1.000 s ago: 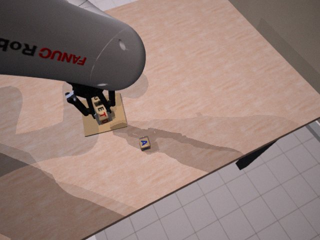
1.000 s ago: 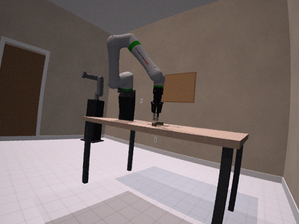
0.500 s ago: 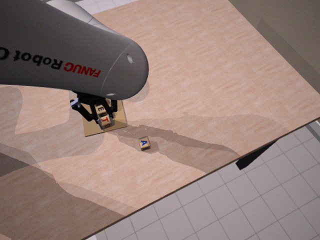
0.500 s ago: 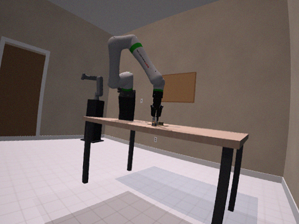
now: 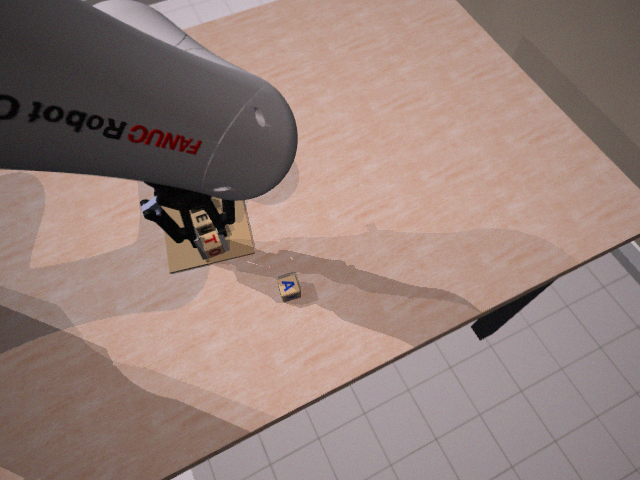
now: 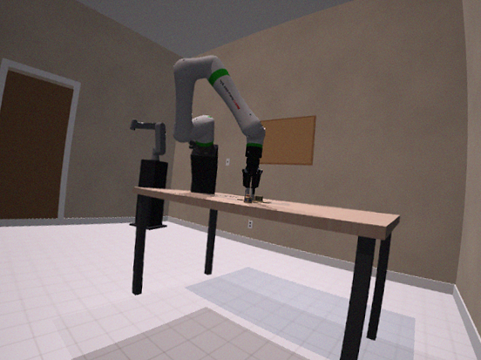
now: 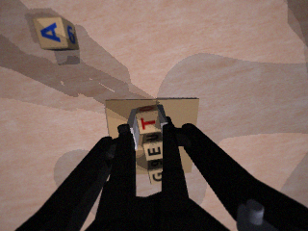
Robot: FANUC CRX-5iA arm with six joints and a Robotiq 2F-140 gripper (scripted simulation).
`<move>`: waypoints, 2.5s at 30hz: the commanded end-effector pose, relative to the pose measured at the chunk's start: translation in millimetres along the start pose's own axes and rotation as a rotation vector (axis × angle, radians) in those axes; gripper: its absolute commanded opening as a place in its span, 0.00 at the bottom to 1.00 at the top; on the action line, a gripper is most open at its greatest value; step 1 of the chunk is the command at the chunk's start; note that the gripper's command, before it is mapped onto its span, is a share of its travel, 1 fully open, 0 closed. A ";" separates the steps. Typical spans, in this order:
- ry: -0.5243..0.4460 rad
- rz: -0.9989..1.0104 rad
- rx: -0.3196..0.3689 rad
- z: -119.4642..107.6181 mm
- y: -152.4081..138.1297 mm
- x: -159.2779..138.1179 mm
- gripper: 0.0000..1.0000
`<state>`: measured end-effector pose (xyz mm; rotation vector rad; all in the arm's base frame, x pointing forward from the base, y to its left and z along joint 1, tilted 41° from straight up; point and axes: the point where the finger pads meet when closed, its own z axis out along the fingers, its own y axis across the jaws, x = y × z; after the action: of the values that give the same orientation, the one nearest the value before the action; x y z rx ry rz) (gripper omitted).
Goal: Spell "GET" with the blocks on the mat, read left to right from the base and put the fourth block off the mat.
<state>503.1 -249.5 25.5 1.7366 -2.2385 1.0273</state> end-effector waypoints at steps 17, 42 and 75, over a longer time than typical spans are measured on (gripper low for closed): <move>0.000 0.000 0.000 3.5 -0.2 -0.1 0.16; 0.000 0.000 0.000 3.7 -0.2 -0.1 0.16; 0.000 0.000 0.000 3.7 -0.2 -0.1 0.28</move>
<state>504.2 -251.8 22.5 1.7366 -2.2385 1.0273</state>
